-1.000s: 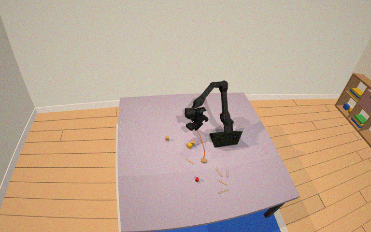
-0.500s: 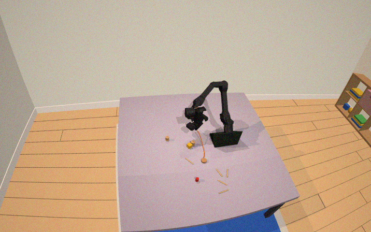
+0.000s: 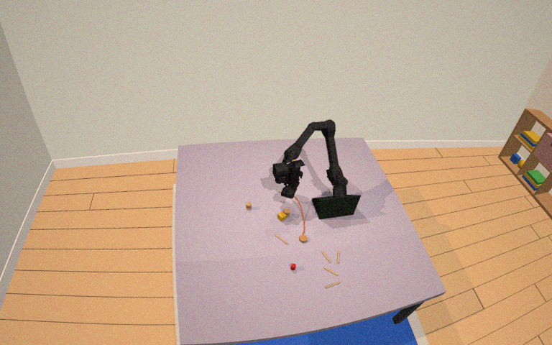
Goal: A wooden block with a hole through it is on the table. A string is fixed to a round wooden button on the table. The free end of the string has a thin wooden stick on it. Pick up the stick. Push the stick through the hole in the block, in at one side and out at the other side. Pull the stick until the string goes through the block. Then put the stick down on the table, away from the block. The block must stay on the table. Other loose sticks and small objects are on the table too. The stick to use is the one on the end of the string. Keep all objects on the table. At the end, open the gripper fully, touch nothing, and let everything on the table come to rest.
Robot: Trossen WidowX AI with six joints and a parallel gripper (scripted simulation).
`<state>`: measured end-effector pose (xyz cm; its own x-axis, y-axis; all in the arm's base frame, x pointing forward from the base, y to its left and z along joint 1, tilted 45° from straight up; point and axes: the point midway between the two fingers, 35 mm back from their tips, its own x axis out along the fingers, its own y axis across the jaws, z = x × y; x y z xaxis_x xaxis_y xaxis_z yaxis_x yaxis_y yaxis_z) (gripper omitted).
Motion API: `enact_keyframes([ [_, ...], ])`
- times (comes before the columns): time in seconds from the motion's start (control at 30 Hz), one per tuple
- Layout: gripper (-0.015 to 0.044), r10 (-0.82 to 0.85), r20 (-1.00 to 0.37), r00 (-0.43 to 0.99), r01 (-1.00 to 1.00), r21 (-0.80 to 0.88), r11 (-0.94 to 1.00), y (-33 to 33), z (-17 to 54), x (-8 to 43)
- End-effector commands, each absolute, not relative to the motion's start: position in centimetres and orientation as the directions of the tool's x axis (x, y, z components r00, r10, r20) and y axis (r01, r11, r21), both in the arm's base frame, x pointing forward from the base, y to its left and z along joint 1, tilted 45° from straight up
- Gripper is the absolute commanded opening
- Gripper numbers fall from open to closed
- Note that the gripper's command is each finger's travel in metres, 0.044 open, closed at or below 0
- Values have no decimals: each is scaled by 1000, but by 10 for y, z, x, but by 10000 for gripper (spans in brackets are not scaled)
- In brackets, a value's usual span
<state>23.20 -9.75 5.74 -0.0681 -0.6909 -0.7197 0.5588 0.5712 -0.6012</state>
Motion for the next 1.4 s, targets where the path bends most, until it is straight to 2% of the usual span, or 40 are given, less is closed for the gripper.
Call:
enact_keyframes([
  [0.0, 0, -685, -725, -74, 446, -638, 627, -93, 55, 236],
  [0.33, 0, -681, -726, -93, 138, -687, 713, -85, 48, 243],
  [0.67, 0, -679, -725, -113, -184, -656, 732, -76, 41, 250],
  [1.0, 0, -679, -722, -134, -485, -550, 680, -67, 34, 256],
  [1.37, 0, -680, -716, -156, -754, -358, 551, -57, 24, 261],
])
